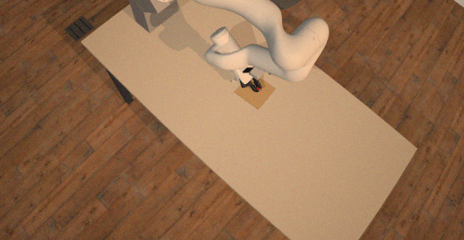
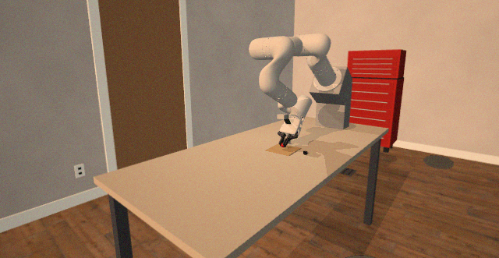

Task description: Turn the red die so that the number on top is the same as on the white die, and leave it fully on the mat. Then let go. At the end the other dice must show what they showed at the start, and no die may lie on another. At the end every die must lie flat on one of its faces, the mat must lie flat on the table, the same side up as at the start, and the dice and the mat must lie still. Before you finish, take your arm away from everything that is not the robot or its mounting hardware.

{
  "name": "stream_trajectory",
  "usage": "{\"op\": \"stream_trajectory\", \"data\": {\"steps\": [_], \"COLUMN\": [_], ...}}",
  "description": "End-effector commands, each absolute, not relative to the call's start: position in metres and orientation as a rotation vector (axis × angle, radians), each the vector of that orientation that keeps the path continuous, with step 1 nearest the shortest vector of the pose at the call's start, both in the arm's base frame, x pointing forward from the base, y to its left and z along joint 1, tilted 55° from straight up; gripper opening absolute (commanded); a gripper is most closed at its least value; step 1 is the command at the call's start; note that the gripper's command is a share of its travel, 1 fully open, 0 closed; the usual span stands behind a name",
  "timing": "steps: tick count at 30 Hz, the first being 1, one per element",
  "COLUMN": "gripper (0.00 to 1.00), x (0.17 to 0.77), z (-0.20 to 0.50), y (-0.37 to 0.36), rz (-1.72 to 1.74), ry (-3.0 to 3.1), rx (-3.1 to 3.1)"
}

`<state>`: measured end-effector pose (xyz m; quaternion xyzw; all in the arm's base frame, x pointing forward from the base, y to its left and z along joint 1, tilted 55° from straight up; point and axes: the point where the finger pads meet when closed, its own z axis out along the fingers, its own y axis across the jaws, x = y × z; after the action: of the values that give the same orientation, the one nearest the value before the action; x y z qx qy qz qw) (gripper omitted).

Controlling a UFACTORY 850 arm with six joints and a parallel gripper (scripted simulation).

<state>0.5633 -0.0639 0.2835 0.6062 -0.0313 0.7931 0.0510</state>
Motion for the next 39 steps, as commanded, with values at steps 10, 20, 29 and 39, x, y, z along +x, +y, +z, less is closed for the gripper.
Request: {"op": "stream_trajectory", "data": {"steps": [10,20,29,39], "gripper": [0.11,0.11,0.11,0.11], "x": [0.5635,0.5683,0.5716,0.5724], "z": [0.2833,0.2799,0.2776,0.2770], "y": [-0.0640,-0.0646,-0.0650,-0.0651], "rz": [2.414,2.414,2.414,2.414], "ry": [-0.095,-0.095,-0.095,-0.095], "rx": [1.845,1.845,1.845,1.845]}}
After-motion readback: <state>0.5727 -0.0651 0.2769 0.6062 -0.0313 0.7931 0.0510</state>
